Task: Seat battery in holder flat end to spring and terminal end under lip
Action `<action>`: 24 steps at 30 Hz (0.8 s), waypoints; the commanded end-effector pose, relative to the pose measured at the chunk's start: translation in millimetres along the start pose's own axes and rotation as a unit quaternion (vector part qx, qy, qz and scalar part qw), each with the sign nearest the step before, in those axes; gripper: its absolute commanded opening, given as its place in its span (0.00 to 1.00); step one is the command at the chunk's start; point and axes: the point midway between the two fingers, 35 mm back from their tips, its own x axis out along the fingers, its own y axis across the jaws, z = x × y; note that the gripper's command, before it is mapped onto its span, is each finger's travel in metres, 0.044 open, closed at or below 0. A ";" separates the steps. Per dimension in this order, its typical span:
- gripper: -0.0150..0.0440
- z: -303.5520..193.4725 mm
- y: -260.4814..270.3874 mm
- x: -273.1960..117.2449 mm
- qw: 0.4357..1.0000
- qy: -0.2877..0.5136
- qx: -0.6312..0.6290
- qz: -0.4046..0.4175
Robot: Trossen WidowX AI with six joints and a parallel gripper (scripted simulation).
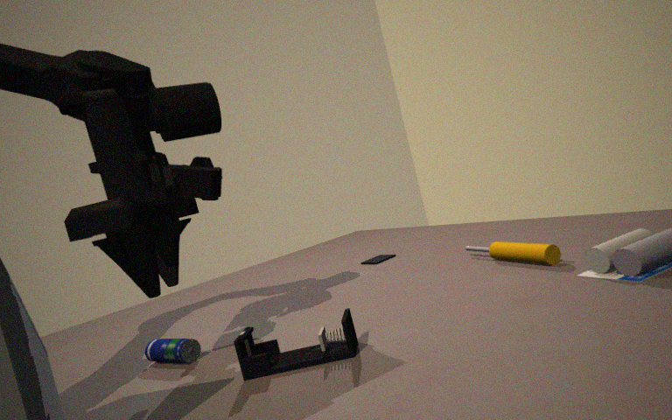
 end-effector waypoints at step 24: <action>0.67 -11.0 6.5 32.5 0.950 0.002 0.313 0.006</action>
